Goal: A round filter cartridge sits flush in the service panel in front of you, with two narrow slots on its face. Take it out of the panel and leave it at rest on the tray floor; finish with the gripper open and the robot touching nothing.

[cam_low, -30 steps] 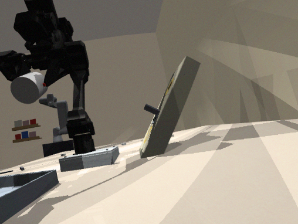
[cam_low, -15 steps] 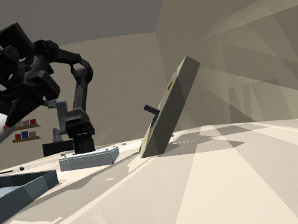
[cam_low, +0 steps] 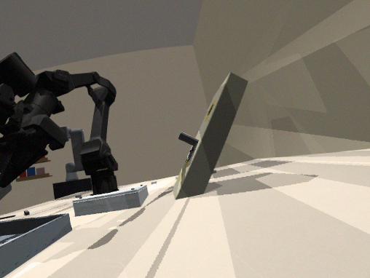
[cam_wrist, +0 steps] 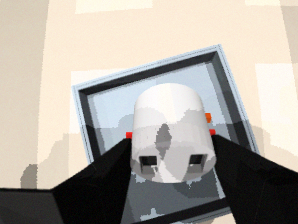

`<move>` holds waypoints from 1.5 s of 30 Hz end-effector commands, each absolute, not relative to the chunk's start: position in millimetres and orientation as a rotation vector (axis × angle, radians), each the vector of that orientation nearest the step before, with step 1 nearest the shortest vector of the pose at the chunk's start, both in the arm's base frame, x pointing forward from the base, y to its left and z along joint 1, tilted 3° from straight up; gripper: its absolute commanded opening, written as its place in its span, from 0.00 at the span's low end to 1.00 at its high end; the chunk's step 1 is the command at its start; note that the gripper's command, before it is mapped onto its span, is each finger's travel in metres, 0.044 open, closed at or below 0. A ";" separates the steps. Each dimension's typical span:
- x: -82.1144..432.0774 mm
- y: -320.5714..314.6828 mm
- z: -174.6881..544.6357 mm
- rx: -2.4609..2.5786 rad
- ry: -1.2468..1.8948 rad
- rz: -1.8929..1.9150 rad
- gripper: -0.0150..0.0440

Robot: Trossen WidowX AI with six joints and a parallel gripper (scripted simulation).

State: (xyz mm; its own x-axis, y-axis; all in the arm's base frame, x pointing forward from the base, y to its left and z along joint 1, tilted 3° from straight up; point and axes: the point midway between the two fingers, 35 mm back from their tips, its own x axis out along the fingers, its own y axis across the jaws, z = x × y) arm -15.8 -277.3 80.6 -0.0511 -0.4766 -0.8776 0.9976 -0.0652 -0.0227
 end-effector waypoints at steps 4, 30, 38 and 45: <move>-17.6 -275.1 46.9 0.856 0.834 -1.478 0.25; -17.4 -271.1 34.6 0.866 0.839 -1.475 1.00; -15.7 -273.5 102.0 0.868 0.840 -1.475 1.00; -15.8 -276.0 91.5 0.862 0.836 -1.472 1.00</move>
